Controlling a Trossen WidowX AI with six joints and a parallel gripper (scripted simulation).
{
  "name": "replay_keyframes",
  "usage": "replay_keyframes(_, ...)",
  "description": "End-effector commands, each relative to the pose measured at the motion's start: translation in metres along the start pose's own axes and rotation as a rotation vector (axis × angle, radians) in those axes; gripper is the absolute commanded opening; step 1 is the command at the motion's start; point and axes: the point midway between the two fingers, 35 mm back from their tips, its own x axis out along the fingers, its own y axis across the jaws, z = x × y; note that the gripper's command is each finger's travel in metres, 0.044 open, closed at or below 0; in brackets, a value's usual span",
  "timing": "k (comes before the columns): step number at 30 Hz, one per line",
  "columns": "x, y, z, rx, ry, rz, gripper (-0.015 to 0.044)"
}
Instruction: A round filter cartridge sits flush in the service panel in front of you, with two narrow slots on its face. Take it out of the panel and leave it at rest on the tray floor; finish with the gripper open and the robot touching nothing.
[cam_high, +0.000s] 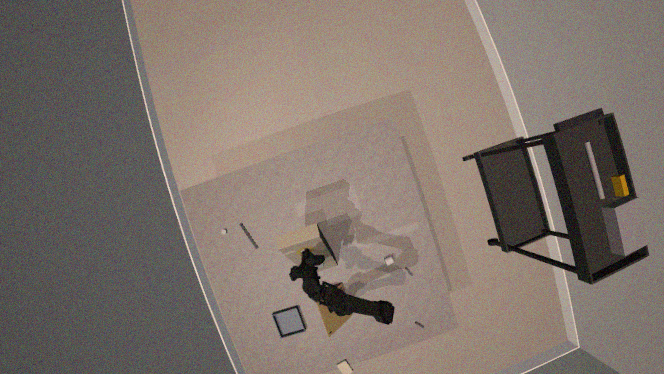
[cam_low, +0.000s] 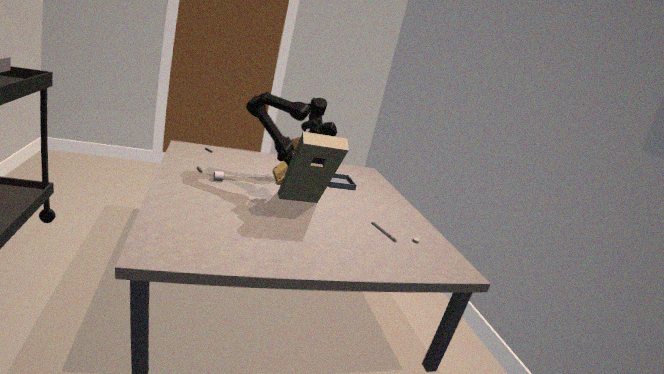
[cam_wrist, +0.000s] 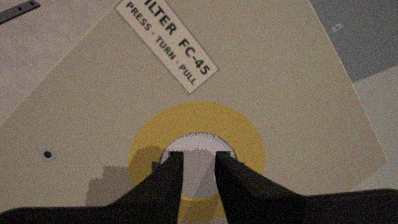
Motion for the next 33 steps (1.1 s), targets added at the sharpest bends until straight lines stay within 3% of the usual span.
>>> replay_keyframes(1,0.01,0.0,-0.002,0.029,0.01,0.009,0.0)
replay_keyframes(23,0.01,0.0,-0.002,0.029,0.01,0.009,0.0)
replay_keyframes(33,-0.035,0.003,0.003,0.017,0.006,0.021,0.0)
